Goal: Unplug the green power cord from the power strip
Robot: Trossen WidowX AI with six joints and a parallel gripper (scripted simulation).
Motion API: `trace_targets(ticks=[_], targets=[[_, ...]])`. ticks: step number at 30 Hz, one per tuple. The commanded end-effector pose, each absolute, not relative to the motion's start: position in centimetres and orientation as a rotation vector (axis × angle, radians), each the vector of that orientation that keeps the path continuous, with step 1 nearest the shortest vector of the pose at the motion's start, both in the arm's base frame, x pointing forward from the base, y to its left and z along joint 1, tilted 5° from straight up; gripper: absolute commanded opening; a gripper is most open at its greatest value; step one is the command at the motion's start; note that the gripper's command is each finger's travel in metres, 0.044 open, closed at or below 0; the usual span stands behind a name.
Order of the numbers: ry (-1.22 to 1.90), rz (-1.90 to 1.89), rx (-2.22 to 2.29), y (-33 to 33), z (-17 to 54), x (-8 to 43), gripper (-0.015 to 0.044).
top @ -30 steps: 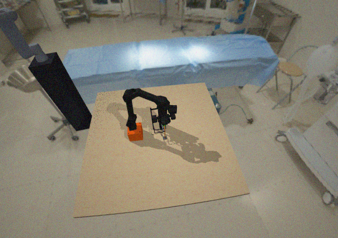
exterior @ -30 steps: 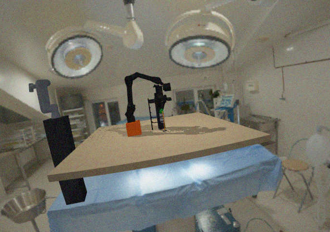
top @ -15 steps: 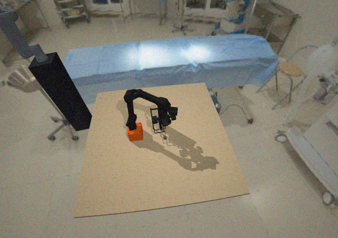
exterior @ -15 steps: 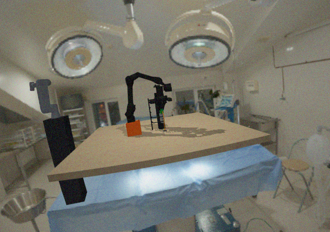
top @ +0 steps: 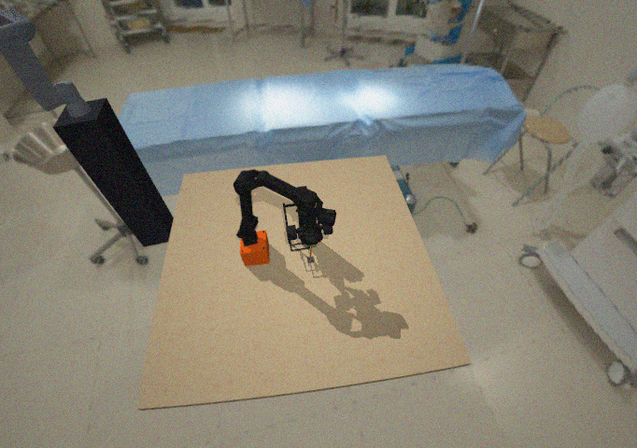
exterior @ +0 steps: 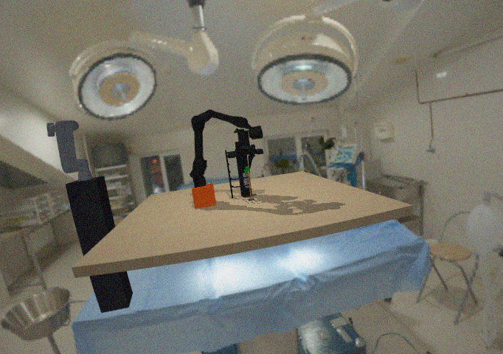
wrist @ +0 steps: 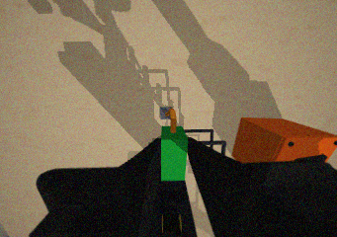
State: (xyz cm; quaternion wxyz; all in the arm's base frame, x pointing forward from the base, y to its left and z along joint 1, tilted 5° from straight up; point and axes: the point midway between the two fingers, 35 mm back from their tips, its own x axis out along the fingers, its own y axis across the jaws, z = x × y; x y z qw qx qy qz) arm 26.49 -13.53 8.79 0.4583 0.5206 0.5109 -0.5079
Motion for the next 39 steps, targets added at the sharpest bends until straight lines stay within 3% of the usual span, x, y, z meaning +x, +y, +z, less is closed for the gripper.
trace_targets(ticks=[1, 13, 18, 39], targets=[[1.249, -1.244, 1.277, -12.9, 8.9, 26.6, 0.0131], [1.248, -1.245, 1.275, -15.2, 9.2, 26.7, 0.044], [1.246, -1.247, 1.273, -19.0, 9.8, 26.3, 0.044], [1.246, -1.247, 1.273, -19.0, 9.8, 26.3, 0.044]])
